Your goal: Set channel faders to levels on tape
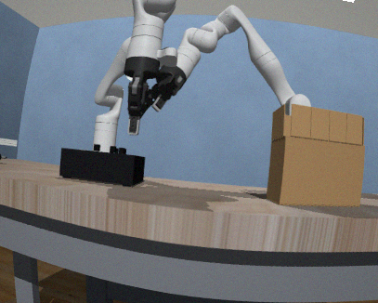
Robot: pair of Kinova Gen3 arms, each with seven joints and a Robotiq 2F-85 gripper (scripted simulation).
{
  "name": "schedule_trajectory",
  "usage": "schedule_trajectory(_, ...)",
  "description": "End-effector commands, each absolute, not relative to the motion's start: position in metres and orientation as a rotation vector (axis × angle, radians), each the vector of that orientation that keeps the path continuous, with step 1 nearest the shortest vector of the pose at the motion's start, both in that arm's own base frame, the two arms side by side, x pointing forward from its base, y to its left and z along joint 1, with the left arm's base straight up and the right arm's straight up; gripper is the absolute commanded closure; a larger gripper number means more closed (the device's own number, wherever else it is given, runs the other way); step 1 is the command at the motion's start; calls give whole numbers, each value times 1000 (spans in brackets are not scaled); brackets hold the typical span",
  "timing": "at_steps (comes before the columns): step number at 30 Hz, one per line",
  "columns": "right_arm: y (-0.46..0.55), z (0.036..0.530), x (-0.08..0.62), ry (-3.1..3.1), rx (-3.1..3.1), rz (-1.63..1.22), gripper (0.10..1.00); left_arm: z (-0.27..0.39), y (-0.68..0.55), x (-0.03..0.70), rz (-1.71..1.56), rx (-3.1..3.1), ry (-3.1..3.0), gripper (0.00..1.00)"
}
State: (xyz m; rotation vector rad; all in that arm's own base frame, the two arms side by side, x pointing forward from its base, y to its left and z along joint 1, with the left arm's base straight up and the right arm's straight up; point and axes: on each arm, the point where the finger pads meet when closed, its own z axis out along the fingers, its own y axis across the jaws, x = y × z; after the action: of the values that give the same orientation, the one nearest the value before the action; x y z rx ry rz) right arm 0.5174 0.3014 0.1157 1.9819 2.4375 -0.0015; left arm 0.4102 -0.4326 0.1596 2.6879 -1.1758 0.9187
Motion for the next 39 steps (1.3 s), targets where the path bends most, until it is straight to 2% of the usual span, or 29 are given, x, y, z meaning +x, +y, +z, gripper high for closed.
schedule_trajectory(1,302,117,518,2437,1981,2,1000,161,-433,411,921,2686,-1174,1)
schedule_trajectory(39,302,106,518,2417,2007,0,1000,161,-433,411,921,2686,-1174,1)
